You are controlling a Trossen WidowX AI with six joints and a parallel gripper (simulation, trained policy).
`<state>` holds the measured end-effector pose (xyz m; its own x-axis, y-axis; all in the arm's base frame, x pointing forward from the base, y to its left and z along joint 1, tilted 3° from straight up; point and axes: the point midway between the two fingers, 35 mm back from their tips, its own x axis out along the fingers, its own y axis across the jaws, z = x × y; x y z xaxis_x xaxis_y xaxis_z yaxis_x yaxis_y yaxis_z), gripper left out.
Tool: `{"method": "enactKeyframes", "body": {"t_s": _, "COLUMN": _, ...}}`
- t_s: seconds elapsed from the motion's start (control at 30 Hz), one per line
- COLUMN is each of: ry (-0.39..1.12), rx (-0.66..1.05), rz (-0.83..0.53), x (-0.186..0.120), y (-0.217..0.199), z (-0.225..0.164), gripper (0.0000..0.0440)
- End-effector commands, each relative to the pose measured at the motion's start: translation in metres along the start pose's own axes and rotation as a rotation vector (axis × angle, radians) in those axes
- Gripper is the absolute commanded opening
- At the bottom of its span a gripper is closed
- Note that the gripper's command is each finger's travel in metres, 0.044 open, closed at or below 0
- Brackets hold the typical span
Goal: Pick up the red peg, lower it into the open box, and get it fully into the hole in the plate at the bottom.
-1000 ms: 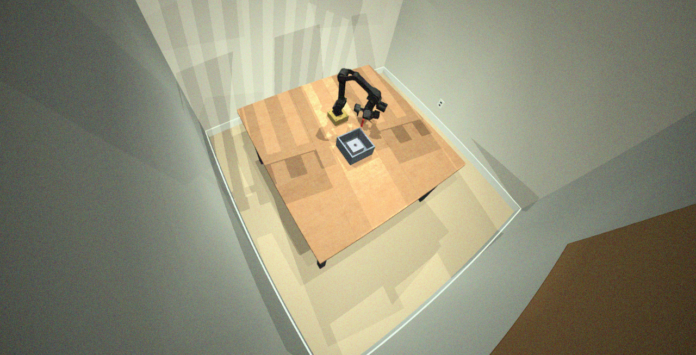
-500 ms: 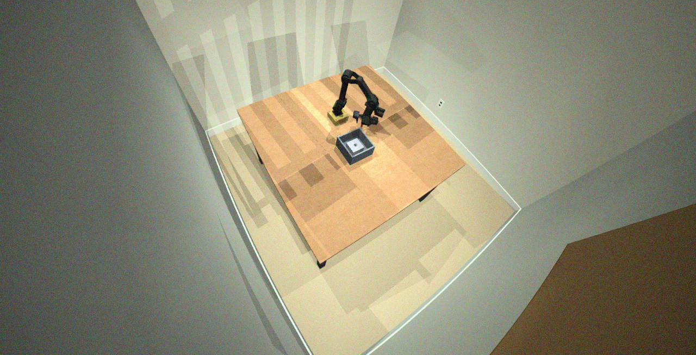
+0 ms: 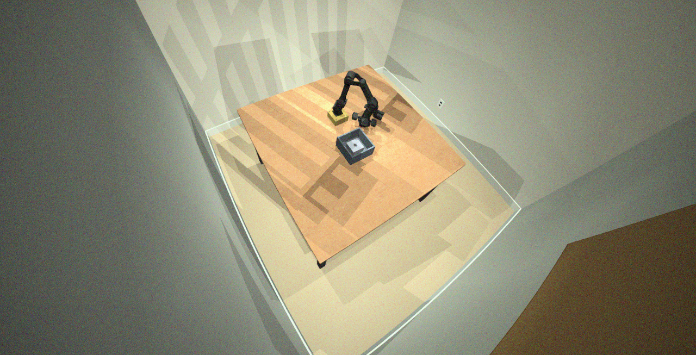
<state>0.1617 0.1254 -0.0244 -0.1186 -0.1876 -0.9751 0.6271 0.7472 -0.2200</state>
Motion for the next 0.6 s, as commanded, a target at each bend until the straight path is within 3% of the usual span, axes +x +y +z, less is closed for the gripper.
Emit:
{"method": "enactKeyframes", "body": {"t_s": 0.0, "ry": -0.005, "rx": -0.009, "rz": -0.053, "x": 0.003, "y": -0.008, "z": 0.001, "gripper": 0.0000}}
{"method": "enactKeyframes", "body": {"t_s": 0.57, "ry": -0.145, "rx": 0.007, "rz": 0.010, "x": -0.065, "y": -0.002, "z": 0.040, "gripper": 0.0000}}
